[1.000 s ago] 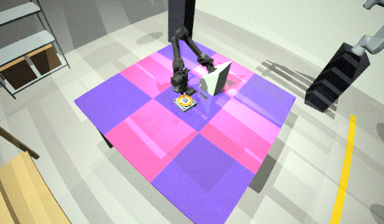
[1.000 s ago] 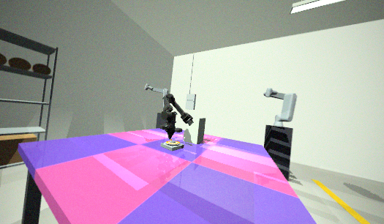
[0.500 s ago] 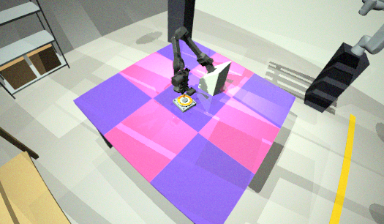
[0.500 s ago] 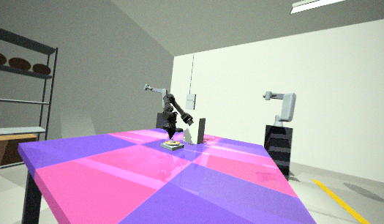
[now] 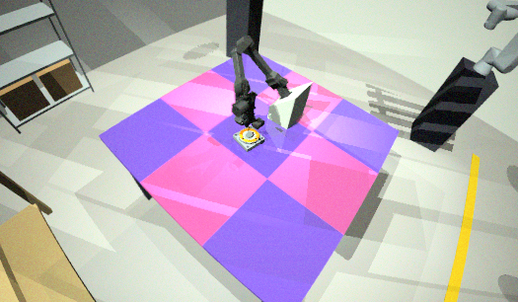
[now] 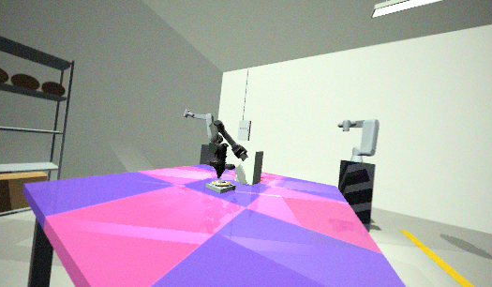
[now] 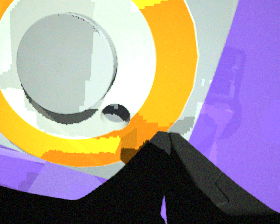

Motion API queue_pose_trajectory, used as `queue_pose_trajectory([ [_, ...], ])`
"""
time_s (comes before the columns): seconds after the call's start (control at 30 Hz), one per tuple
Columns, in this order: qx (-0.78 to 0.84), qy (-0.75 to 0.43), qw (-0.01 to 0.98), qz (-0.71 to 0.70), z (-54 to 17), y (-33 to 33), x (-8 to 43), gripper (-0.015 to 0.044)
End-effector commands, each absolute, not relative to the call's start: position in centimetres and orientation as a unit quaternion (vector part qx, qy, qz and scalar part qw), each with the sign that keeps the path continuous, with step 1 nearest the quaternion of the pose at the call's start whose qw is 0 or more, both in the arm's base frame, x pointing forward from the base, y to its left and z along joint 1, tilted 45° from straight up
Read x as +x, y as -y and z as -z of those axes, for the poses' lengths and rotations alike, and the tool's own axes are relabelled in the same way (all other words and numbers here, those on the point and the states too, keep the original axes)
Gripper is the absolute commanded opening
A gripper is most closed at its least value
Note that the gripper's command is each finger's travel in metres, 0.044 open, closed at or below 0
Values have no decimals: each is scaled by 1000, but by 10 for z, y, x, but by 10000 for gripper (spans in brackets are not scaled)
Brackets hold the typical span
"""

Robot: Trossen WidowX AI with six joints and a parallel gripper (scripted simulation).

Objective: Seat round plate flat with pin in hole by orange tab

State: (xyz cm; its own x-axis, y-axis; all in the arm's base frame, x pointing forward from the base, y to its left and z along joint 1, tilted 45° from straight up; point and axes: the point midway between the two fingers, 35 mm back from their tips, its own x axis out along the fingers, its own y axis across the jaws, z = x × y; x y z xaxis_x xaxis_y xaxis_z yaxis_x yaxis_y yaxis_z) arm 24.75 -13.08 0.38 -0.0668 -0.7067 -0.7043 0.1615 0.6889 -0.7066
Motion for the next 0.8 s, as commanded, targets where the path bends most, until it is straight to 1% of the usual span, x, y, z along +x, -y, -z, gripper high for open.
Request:
queue_pose_trajectory([
  [0.0, -208, -659, 644, 330, 1, 129, 240, 0],
  [0.77, -208, -659, 644, 330, 8, 121, 233, 0],
])
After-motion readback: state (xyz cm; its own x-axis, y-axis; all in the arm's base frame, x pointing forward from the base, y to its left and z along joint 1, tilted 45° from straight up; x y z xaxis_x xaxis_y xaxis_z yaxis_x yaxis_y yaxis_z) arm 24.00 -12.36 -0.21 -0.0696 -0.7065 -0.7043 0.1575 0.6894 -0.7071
